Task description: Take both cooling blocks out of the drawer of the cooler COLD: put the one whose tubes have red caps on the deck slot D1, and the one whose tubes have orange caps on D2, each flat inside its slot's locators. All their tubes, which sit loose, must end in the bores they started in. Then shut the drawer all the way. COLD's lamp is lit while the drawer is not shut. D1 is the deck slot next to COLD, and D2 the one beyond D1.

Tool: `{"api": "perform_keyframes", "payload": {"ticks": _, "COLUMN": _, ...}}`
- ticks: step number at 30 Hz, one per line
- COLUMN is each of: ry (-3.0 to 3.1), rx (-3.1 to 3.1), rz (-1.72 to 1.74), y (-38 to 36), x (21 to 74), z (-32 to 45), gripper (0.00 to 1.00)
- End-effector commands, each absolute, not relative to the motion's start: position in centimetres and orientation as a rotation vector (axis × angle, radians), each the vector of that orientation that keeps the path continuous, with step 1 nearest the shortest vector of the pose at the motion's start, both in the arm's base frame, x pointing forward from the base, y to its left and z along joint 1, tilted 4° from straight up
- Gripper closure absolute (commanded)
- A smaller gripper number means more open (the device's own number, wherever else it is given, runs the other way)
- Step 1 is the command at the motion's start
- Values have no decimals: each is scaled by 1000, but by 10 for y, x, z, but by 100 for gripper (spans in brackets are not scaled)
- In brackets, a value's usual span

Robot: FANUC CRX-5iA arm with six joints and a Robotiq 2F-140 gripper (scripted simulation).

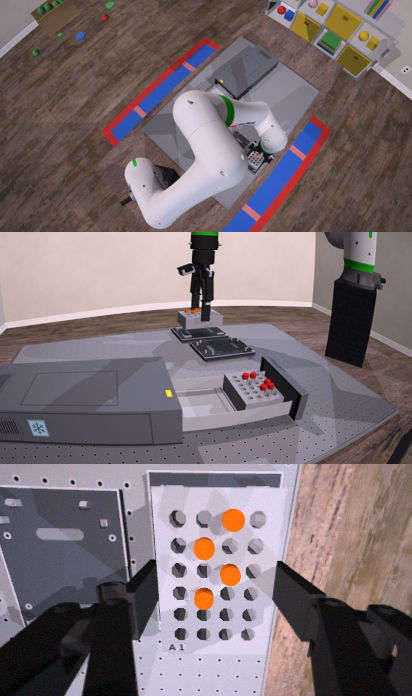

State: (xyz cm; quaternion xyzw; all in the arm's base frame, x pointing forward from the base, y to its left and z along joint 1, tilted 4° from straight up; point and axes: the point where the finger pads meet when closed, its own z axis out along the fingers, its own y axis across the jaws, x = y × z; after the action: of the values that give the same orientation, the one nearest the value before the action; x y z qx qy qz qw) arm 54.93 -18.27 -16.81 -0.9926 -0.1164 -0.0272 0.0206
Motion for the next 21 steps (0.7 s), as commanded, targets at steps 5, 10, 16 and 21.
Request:
{"api": "perform_keyframes", "payload": {"ticks": 5, "ry": -361, "rx": -3079, "rz": -87, "y": -183, "x": 550, "z": -168, "gripper": 90}}
{"api": "perform_keyframes", "payload": {"ticks": 10, "ry": -361, "rx": -3079, "rz": -87, "y": -183, "x": 550, "z": -169, "gripper": 90}}
{"api": "perform_keyframes", "payload": {"ticks": 16, "ry": -361, "rx": -3079, "rz": -87, "y": -183, "x": 550, "z": -169, "gripper": 90}}
{"api": "perform_keyframes", "payload": {"ticks": 21, "ry": -361, "rx": -3079, "rz": -87, "y": -183, "x": 550, "z": -170, "gripper": 90}}
